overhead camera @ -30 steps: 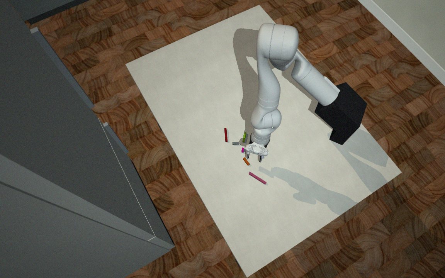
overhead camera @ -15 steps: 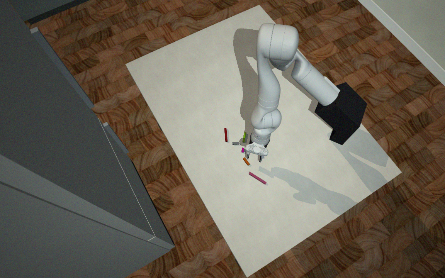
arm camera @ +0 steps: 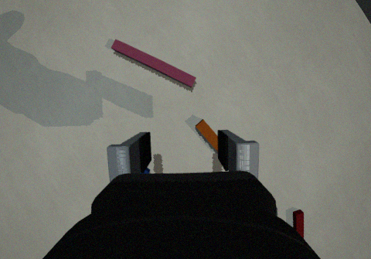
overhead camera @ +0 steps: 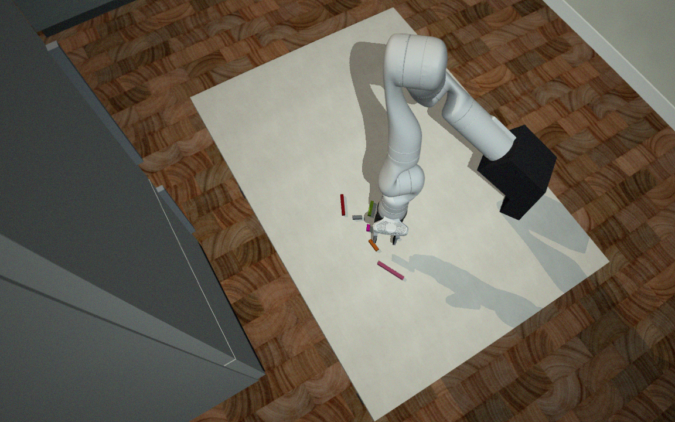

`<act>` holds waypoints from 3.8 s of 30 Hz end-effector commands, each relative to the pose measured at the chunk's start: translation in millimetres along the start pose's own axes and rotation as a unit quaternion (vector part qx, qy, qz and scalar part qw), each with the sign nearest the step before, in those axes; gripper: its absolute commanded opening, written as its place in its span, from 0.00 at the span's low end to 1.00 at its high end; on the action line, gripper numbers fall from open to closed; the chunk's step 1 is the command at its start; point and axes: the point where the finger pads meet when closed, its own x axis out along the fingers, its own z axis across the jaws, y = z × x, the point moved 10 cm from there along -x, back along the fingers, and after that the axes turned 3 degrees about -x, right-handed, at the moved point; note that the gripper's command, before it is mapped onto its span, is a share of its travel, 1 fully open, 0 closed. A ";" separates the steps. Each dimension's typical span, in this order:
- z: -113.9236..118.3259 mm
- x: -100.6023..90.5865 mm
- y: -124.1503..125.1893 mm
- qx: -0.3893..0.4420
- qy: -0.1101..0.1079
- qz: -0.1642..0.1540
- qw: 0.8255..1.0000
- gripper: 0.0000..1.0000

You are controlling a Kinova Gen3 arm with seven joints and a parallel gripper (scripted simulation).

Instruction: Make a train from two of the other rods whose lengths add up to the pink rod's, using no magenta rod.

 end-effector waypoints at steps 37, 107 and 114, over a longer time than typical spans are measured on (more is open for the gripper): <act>27.8 -7.2 -5.2 -0.339 0.002 0.002 0.941 1.00; 27.8 19.8 -5.0 -0.339 0.002 0.002 0.941 0.54; 27.8 27.6 -5.0 -0.339 0.002 0.002 0.941 0.54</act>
